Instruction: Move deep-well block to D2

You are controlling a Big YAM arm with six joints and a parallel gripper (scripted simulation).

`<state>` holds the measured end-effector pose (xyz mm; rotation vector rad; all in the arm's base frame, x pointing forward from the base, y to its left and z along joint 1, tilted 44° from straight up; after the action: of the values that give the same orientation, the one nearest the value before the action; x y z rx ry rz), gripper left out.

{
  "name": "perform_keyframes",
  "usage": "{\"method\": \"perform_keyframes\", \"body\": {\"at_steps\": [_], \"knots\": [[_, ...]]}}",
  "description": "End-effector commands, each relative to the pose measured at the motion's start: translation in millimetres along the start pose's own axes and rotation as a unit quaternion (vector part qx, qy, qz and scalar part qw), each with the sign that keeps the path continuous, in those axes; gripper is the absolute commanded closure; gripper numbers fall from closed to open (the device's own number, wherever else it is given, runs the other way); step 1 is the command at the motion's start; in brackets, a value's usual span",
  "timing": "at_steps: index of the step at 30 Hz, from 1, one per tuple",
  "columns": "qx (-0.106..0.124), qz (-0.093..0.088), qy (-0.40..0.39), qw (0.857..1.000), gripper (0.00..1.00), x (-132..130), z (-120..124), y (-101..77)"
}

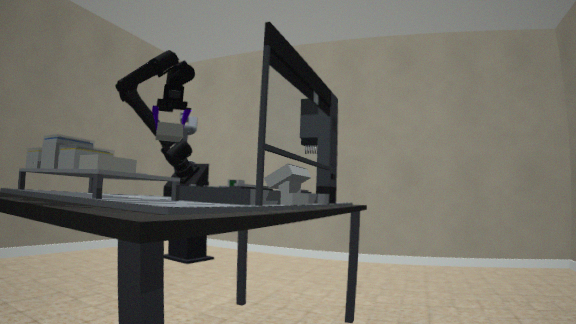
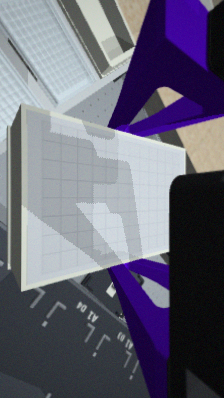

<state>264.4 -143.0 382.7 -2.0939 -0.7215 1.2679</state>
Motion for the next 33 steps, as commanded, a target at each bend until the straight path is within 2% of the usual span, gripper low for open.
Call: {"method": "perform_keyframes", "body": {"at_steps": [1,15,27,29,33], "knots": [[-0.016,-0.005,-0.045,0.999,1.00,-4.1,-3.1,-11.5],[-0.017,-0.003,-0.164,0.986,1.00,-4.0,-3.1,-11.5],[-0.017,-0.001,-0.281,0.960,1.00,-3.9,-3.1,-11.6],[-0.017,-0.001,-0.281,0.960,1.00,-3.9,-3.1,-11.6],[-0.017,-0.001,-0.319,0.948,1.00,-3.9,-3.1,-11.5]]}}
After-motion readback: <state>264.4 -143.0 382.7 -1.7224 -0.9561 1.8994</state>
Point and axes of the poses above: the point where the finger pads meet when closed, its own y axis out along the fingers, its own x axis across the jaws, z = x × y, the point moved 1 cm from there along -y, back along the fingers, and after that the axes turned 13 degrees about -y, right-handed, at the moved point
